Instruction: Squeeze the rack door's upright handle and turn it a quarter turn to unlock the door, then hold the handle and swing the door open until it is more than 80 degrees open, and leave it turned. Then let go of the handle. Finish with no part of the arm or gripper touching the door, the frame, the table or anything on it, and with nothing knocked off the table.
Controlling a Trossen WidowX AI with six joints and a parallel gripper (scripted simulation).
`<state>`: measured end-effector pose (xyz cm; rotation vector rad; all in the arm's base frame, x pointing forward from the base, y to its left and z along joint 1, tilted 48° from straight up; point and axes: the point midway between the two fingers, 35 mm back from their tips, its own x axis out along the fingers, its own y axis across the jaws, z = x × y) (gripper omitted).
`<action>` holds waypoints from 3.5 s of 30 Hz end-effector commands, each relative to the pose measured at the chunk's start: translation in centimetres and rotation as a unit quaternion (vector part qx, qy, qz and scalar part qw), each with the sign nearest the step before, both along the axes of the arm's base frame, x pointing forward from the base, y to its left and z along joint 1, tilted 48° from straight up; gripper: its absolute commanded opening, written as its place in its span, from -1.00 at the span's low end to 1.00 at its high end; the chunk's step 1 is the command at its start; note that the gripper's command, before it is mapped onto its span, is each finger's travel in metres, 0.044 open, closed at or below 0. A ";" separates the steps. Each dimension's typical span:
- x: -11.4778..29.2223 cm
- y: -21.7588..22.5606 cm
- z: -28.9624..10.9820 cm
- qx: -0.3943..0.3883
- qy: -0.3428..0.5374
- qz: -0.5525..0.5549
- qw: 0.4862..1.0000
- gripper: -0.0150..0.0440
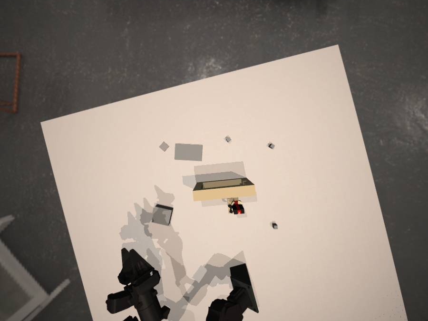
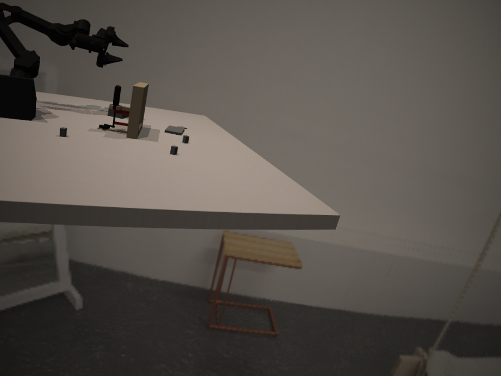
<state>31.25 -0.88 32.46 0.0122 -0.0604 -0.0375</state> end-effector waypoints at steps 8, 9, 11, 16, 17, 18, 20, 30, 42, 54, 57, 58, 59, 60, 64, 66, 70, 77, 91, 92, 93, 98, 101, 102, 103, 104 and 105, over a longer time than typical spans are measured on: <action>2.2 -1.3 -2.5 -0.021 0.082 -0.005 0.996 0.49; 2.5 -1.5 -2.9 -0.023 0.094 -0.005 0.995 0.49; 3.0 -2.1 -3.7 -0.026 0.120 -0.008 0.992 0.49; 4.1 -3.8 -6.1 -0.028 0.184 -0.017 0.982 0.49; 4.3 -4.1 -6.6 -0.028 0.196 -0.018 0.980 0.49; 4.5 -4.5 -7.1 -0.027 0.209 -0.020 0.977 0.49; 4.8 -5.2 -8.1 -0.025 0.234 -0.023 0.972 0.49; 5.7 -7.7 -12.3 -0.015 0.347 -0.007 0.938 0.49; 5.5 -10.5 -17.1 0.026 0.464 0.024 0.885 0.49; 4.3 -13.0 -21.3 0.093 0.555 0.064 0.824 0.49; 3.8 -13.5 -22.2 0.114 0.573 0.076 0.808 0.49; 3.7 -13.7 -22.5 0.121 0.578 0.079 0.803 0.49; 3.5 -13.9 -22.8 0.128 0.584 0.083 0.798 0.49; 3.4 -14.1 -23.1 0.136 0.589 0.087 0.792 0.49; 2.7 -14.7 -24.1 0.167 0.607 0.103 0.770 0.49; 2.4 -15.0 -24.6 0.183 0.615 0.110 0.759 0.49; 1.7 -15.6 -25.6 0.217 0.627 0.126 0.737 0.49; 0.5 -16.6 -26.9 0.280 0.641 0.153 0.699 0.49; -1.6 -18.4 -28.8 0.400 0.636 0.197 0.630 0.49; -1.6 -18.4 -28.8 0.400 0.636 0.197 0.630 0.49; -1.6 -18.4 -28.8 0.400 0.636 0.197 0.630 0.49; -1.5 -18.1 -29.1 0.400 0.636 0.197 0.630 0.49; -1.4 -17.8 -29.4 0.400 0.636 0.197 0.631 0.49; -1.3 -17.7 -29.5 0.400 0.636 0.197 0.631 0.49; -1.3 -17.6 -29.7 0.400 0.636 0.197 0.631 0.49; -1.2 -17.5 -29.8 0.400 0.636 0.197 0.631 0.49; -1.2 -17.3 -29.9 0.400 0.636 0.197 0.631 0.49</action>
